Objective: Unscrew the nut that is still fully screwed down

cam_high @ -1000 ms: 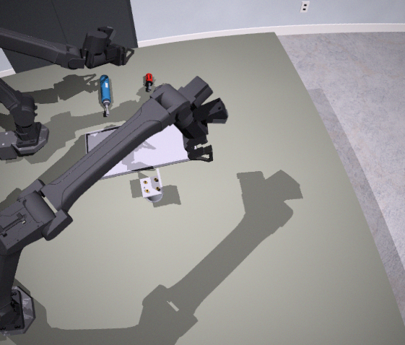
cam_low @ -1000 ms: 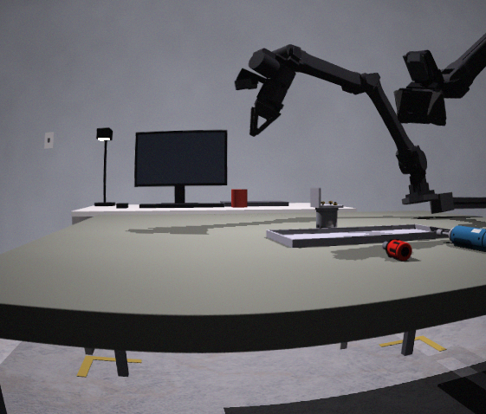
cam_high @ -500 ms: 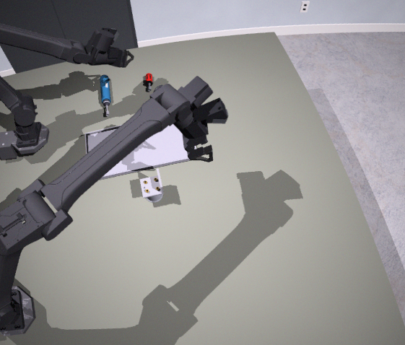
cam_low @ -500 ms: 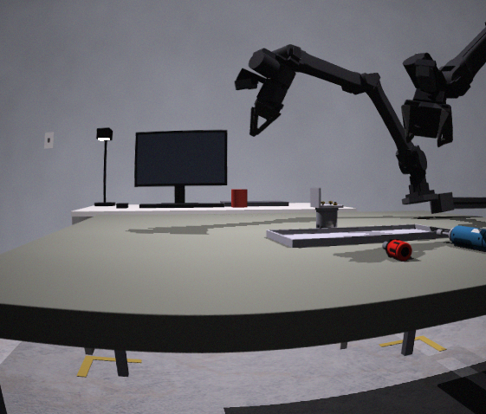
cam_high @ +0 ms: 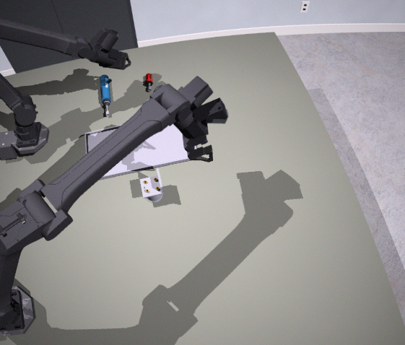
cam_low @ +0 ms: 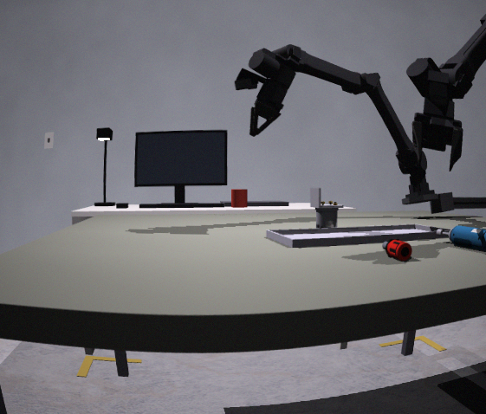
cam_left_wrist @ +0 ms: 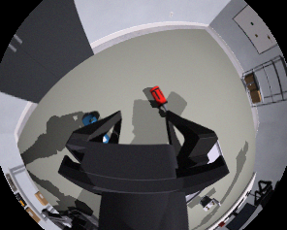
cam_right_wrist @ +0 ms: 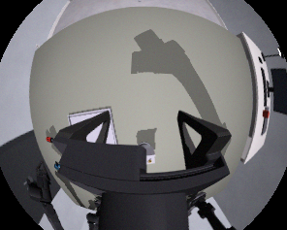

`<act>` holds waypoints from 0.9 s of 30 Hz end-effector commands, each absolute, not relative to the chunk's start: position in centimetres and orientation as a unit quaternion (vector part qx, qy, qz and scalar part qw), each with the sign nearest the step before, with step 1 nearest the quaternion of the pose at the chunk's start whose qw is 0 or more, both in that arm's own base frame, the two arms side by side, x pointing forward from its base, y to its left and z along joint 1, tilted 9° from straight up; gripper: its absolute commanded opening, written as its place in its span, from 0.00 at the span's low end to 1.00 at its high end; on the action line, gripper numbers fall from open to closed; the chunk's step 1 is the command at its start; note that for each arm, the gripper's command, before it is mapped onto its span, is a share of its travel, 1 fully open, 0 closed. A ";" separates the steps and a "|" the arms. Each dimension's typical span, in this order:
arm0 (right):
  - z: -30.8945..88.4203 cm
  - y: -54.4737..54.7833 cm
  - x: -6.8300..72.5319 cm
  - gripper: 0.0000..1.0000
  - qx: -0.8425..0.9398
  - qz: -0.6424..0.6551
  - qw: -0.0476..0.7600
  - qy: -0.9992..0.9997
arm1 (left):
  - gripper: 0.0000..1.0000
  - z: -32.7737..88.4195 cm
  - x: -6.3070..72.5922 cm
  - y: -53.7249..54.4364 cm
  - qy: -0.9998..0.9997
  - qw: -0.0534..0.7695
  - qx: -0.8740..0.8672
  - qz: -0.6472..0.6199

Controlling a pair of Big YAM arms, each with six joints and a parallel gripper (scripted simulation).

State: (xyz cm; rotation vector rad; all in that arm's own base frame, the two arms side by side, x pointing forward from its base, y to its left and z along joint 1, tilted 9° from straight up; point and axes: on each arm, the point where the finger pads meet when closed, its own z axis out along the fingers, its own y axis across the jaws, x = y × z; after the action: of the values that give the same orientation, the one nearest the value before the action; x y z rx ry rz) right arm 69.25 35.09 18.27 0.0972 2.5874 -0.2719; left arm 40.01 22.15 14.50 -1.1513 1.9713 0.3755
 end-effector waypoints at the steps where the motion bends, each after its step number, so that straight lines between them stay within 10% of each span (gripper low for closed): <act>1: 20.5 35.5 69.7 1.00 0.040 -0.088 0.284 0.954 | 0.65 15.2 40.5 24.0 0.762 0.387 -0.502 0.132; 27: 20.5 35.5 69.7 1.00 0.040 -0.088 0.284 0.954 | 0.65 11.0 36.0 25.0 0.735 0.242 -0.631 0.057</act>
State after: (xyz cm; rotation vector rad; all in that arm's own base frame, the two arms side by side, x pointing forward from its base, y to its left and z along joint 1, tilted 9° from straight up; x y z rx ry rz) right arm 69.25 35.09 18.27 0.0972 2.5874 -0.2719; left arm 33.94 24.09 7.71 -1.7353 2.0883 0.1855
